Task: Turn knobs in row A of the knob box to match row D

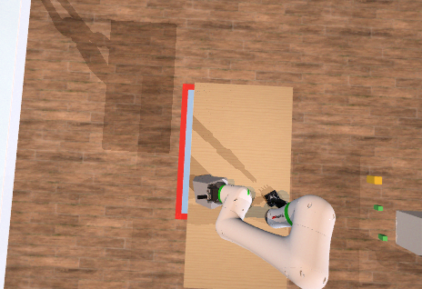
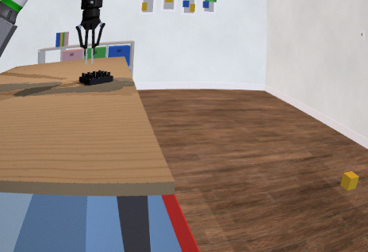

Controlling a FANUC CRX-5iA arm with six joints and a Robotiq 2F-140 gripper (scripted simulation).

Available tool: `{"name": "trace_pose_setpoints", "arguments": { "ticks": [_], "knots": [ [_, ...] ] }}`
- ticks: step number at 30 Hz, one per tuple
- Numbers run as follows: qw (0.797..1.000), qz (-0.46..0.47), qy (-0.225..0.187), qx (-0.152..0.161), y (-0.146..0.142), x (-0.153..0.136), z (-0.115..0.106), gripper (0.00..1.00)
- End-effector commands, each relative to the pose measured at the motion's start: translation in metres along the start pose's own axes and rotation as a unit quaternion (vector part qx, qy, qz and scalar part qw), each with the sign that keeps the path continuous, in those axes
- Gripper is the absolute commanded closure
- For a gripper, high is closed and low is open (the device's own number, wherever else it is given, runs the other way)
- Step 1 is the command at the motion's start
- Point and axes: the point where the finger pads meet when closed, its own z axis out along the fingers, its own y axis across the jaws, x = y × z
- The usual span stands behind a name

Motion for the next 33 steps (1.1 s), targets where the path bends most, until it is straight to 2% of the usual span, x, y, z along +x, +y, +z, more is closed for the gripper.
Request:
{"name": "trace_pose_setpoints", "arguments": {
  "ticks": [1, 9, 11, 12, 18, 26, 28, 29, 33],
  "knots": [
    [0.997, 0.077, -0.004, 0.011, 0.0001, -0.0001, -0.0017, 0.88],
    [0.98, 0.196, -0.005, 0.011, 0.0, -0.0001, -0.0042, 0.88],
    [0.98, 0.196, -0.005, 0.011, 0.0, -0.0001, -0.0042, 0.88],
    [0.971, 0.239, -0.006, 0.011, 0.0, -0.0001, -0.0051, 0.88],
    [0.948, 0.319, -0.006, 0.01, -0.0001, -0.0001, -0.0068, 0.88],
    [0.904, 0.428, -0.008, 0.009, -0.0004, -0.0002, -0.0092, 0.88],
    [0.904, 0.428, -0.008, 0.009, -0.0004, -0.0002, -0.0092, 0.88],
    [0.886, 0.463, -0.008, 0.009, -0.0005, -0.0002, -0.01, 0.88],
    [0.858, 0.513, -0.009, 0.009, -0.0007, -0.0003, -0.0112, 0.88]
  ]
}}
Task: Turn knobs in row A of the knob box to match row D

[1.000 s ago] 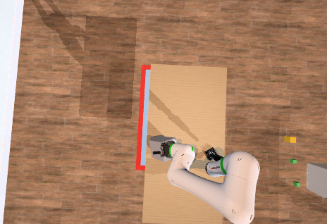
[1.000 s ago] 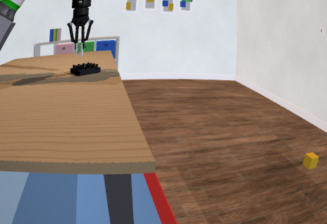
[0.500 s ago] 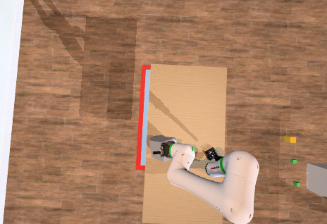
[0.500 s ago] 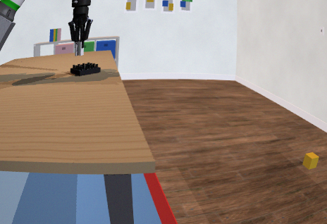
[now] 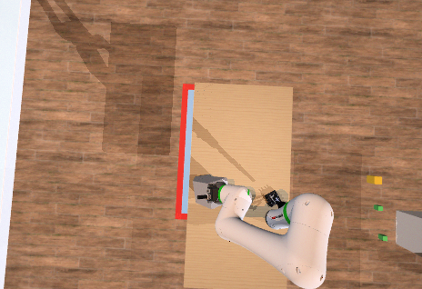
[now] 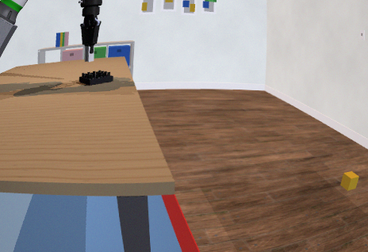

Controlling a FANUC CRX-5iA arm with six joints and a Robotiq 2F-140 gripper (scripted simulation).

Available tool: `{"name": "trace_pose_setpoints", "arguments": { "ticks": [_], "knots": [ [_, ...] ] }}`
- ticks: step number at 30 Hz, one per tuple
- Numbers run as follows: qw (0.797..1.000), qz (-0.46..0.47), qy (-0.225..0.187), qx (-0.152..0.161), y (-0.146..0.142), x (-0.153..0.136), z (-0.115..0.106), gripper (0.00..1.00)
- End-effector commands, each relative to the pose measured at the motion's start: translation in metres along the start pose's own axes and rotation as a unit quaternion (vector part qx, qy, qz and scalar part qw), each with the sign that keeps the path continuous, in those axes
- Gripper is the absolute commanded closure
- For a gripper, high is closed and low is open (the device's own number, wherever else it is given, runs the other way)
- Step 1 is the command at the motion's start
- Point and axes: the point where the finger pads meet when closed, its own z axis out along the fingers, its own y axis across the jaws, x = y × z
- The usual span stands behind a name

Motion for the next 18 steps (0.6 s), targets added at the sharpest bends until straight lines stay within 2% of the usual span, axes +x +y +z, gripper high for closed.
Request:
{"name": "trace_pose_setpoints", "arguments": {
  "ticks": [1, 8, 18],
  "knots": [
    [0.997, 0.077, -0.014, 0.005, 0.0001, -0.0001, -0.0017, 0.88],
    [0.986, 0.167, -0.015, 0.004, 0.0, -0.0003, -0.0035, 0.88],
    [0.985, 0.172, -0.015, 0.004, 0.0, -0.0004, -0.0036, 0.88]
  ]
}}
